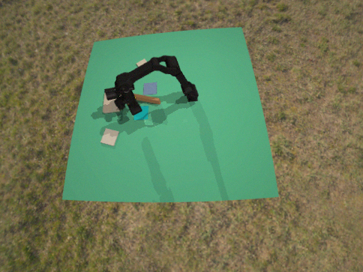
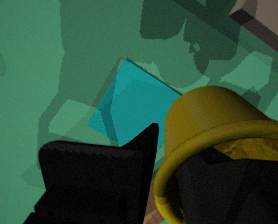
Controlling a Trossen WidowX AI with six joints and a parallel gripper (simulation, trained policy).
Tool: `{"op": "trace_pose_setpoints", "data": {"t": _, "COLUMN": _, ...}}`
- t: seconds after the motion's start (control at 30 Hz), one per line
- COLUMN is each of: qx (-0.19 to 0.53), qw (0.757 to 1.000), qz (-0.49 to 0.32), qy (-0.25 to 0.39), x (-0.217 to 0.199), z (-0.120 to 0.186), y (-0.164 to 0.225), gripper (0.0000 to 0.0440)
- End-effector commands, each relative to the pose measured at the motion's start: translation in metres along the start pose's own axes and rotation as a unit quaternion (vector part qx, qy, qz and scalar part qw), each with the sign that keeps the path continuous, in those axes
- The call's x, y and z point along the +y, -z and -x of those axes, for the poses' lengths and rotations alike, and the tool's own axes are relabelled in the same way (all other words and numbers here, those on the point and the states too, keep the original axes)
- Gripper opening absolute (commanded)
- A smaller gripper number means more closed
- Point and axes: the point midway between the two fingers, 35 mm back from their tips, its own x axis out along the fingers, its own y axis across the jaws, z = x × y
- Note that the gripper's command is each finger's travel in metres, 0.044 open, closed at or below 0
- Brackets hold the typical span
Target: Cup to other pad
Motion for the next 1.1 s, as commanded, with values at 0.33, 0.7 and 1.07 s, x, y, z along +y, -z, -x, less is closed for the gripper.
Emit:
{"op": "trace_pose_setpoints", "data": {"t": 0.33, "qx": 0.003, "qw": 1.0, "qz": 0.003, "qy": 0.0, "x": 0.032, "z": -0.031, "y": -0.003, "gripper": 0.0}}
{"op": "trace_pose_setpoints", "data": {"t": 0.7, "qx": 0.015, "qw": 1.0, "qz": -0.008, "qy": 0.002, "x": 0.044, "z": -0.056, "y": 0.011, "gripper": 0.0022}}
{"op": "trace_pose_setpoints", "data": {"t": 1.07, "qx": -0.004, "qw": 1.0, "qz": -0.024, "qy": 0.0, "x": 0.041, "z": -0.06, "y": 0.01, "gripper": 0.0124}}
